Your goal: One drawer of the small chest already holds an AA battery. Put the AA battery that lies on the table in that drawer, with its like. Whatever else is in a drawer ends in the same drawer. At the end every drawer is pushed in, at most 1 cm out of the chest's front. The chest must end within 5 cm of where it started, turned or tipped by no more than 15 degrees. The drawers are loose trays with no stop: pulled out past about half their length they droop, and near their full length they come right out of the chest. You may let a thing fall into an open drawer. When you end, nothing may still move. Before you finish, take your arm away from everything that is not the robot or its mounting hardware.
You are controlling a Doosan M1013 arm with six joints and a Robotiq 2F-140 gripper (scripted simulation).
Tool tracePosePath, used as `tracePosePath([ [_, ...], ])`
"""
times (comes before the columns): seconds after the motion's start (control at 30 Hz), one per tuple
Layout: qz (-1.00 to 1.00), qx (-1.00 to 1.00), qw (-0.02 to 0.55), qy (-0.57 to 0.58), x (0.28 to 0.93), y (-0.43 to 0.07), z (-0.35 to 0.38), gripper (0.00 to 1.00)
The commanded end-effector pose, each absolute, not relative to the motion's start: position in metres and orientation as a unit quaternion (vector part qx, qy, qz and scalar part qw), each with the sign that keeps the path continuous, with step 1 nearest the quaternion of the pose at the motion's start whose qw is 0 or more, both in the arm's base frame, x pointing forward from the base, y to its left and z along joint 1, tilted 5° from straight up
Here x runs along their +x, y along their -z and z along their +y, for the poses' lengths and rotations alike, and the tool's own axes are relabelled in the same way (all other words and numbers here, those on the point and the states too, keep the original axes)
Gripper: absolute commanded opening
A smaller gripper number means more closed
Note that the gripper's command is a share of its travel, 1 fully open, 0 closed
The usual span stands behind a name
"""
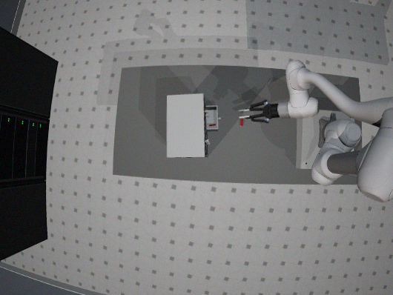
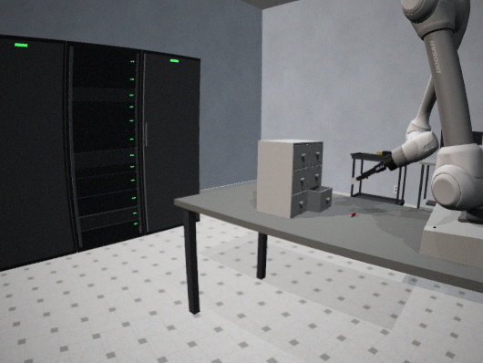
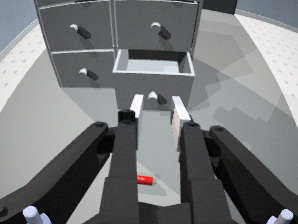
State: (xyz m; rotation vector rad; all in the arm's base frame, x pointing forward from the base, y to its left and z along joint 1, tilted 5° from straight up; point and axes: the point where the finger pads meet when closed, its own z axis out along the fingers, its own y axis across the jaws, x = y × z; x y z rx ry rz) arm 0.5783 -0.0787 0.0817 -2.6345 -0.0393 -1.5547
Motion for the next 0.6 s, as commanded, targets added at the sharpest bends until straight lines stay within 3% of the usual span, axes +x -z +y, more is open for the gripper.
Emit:
tracePosePath([
  [0.0, -0.017, -0.887, 0.048, 0.458, 0.571, -0.089, -0.077, 0.2],
  [0.57, -0.023, -0.942, 0.044, 0.333, 0.547, -0.11, -0.081, 0.2],
])
